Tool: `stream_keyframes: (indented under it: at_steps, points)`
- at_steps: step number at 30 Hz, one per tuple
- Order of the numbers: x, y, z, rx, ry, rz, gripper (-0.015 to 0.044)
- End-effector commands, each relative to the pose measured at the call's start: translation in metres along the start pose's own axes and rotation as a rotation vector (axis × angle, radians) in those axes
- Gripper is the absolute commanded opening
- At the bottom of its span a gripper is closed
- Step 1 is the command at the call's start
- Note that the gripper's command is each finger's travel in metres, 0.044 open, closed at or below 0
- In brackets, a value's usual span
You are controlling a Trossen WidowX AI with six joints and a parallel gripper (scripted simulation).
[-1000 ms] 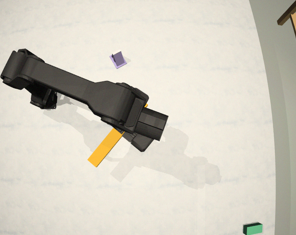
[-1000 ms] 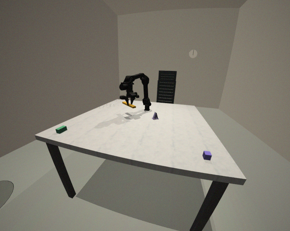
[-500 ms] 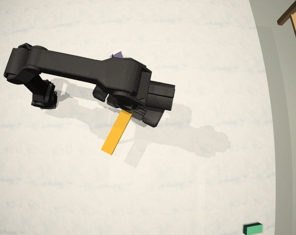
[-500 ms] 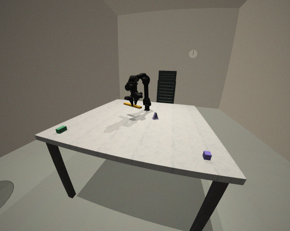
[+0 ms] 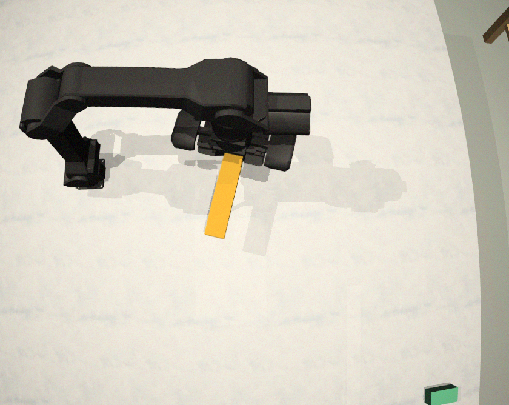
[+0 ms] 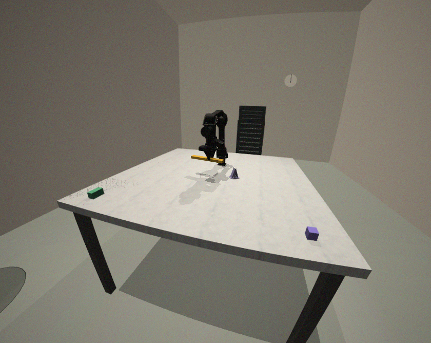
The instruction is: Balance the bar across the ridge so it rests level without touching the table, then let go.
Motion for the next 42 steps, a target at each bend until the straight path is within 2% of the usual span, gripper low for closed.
stream_keyframes:
  at_steps: [1, 22, 42]
  points:
    - [-0.014, 0.001, 0.001, -0.001, 0.062, -0.005, 0.0000]
    - [-0.094, 0.002, 0.023, 0.000, 0.390, -0.013, 0.0000]
    - [-0.157, 0.004, 0.068, 0.000, 0.688, -0.021, 0.0000]
Point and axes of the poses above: the point midway between the two fingers, 35 mm back from their tips, its own y axis back along the fingers, its own z axis across the jaws, x = y × z, the point moved 4 cm from there along y, back along the fingers, and after that the axes turned 8 degrees about y, right-handed, at the moved point
